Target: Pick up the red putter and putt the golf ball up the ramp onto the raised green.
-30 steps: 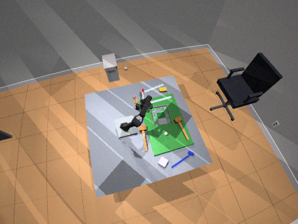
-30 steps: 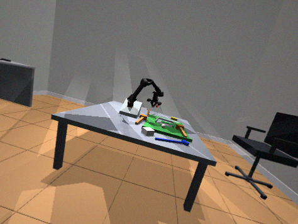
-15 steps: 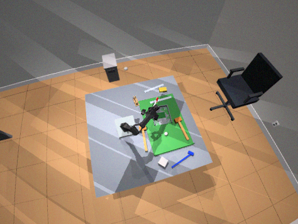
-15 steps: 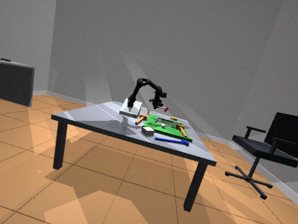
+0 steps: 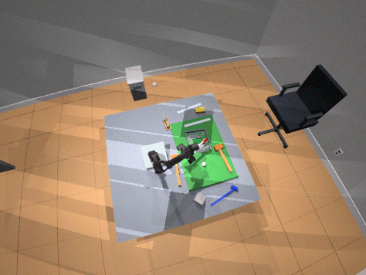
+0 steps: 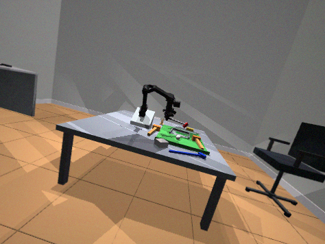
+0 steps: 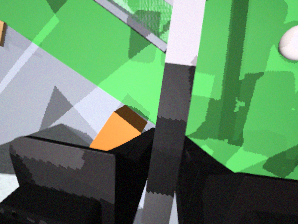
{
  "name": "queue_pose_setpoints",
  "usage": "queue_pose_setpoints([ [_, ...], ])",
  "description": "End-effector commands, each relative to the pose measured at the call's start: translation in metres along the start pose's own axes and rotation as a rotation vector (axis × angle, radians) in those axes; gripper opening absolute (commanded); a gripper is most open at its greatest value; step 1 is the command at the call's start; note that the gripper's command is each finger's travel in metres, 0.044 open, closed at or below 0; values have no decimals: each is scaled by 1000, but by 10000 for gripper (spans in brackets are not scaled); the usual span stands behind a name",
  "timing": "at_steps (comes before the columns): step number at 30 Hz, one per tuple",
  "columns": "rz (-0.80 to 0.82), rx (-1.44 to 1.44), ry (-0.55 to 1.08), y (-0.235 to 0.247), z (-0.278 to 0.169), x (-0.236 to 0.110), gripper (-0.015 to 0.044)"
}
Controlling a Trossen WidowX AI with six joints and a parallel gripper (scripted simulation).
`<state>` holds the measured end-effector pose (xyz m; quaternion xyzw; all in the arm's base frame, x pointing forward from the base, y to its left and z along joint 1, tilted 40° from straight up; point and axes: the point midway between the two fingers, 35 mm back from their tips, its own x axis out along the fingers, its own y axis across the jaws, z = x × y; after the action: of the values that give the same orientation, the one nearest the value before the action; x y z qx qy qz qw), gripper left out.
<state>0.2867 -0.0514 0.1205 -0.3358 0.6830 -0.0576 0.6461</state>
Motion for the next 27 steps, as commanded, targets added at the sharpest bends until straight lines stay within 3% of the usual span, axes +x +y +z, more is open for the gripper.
queue_pose_setpoints([
  [1,-32,134,14,-24,-24,-6,0],
  [14,-131,520,78,-76,-108,-23,0],
  [21,-132,525,79,-77,-110,-19,0],
  [27,-133,525,78,-79,-112,4,0],
])
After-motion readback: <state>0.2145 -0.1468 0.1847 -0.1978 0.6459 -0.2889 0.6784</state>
